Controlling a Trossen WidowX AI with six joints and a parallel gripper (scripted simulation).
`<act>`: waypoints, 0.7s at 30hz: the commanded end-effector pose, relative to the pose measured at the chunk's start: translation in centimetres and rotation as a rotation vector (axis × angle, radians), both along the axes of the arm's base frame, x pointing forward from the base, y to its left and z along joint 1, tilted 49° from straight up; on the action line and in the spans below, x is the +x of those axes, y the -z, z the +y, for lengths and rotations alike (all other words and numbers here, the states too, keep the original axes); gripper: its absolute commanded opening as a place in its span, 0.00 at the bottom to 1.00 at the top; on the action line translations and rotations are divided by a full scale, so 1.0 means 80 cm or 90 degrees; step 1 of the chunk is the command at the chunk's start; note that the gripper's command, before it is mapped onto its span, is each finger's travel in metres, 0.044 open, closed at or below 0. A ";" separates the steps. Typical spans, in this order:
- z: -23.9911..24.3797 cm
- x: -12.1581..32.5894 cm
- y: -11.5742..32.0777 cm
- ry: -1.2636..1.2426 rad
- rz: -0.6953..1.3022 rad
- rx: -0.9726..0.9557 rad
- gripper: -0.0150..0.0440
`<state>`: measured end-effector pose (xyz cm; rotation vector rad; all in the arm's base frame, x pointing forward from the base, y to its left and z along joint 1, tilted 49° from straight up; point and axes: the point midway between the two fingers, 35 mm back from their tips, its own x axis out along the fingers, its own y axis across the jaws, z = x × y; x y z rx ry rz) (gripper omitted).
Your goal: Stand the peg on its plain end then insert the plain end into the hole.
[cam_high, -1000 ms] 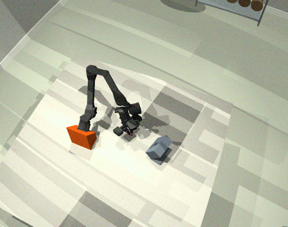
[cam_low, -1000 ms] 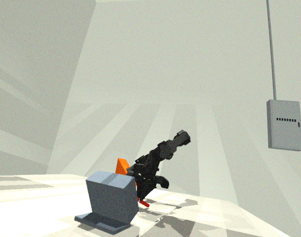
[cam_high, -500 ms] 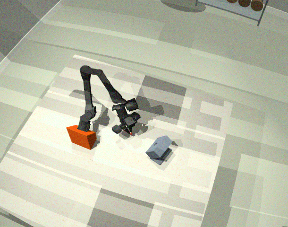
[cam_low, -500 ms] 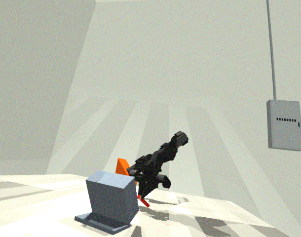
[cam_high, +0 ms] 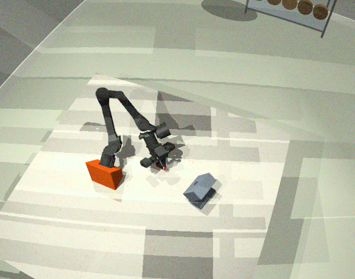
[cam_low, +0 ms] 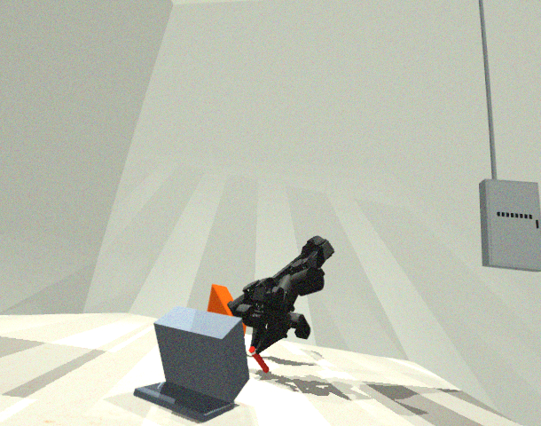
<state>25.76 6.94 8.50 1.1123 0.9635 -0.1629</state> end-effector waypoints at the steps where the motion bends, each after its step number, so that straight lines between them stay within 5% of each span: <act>1: 0.000 -0.006 0.002 0.018 -0.006 -0.012 0.34; 21: 0.004 -0.020 -0.008 0.093 -0.059 -0.073 0.34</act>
